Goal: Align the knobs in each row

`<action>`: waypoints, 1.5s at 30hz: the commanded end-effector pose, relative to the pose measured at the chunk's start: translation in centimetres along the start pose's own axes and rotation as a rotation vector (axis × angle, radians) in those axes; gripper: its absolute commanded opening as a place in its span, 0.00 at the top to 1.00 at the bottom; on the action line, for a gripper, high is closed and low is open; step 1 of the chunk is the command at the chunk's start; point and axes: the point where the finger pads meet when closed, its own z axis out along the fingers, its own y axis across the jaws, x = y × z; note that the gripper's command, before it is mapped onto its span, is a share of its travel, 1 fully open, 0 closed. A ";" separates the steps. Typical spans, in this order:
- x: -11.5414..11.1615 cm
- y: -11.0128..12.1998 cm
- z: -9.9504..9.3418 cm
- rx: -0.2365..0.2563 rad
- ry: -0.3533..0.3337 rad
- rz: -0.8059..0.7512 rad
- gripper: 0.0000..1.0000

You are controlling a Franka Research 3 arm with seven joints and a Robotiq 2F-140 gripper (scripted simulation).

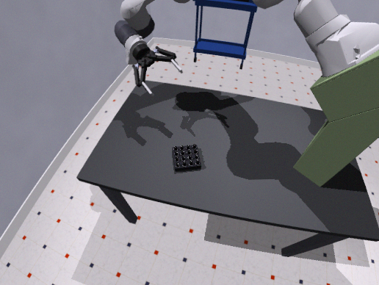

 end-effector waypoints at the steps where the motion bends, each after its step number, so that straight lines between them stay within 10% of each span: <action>1: -0.2 -0.1 -2.1 0.004 0.061 -0.087 0.00; 14: -0.3 -0.1 -2.9 0.005 0.083 -0.114 0.00; 16: -0.8 -0.2 -6.4 0.010 0.176 -0.228 0.00; 24: -0.9 0.0 -9.3 -0.002 0.273 -0.325 0.00; 45: 11.0 1.5 1.6 -0.480 0.840 -0.464 0.00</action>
